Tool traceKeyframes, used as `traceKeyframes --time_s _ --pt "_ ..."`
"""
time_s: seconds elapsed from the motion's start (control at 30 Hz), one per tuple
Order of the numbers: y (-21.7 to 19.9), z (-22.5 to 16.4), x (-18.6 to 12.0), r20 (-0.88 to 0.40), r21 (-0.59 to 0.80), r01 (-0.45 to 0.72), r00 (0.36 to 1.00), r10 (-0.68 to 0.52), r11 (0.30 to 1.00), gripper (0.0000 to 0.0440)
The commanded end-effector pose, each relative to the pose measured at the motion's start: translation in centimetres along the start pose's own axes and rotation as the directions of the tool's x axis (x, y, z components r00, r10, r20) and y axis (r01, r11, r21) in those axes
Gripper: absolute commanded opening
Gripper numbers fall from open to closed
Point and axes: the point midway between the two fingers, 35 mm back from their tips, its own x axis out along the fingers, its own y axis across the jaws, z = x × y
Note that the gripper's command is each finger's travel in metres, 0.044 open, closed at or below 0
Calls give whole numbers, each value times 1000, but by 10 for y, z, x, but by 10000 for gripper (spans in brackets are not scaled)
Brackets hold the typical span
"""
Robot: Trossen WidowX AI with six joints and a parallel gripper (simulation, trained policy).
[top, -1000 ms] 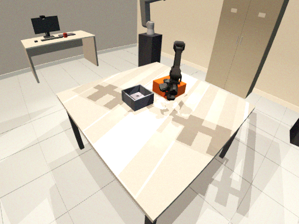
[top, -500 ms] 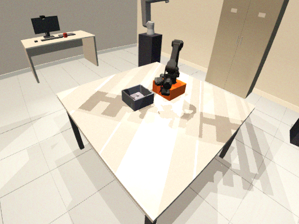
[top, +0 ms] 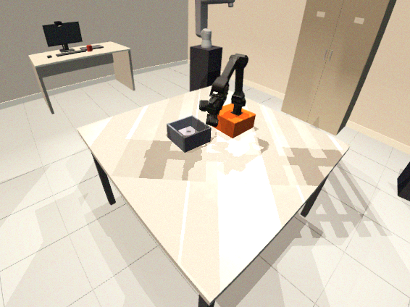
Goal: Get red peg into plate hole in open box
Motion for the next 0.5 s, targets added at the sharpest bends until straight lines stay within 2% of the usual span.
traceKeyframes --time_s 0.0,0.47 --pt "1 15 2 2 23 -12 1000 12 1000 0" --pt "2 80 37 -36 75 -77 996 80 994 0"
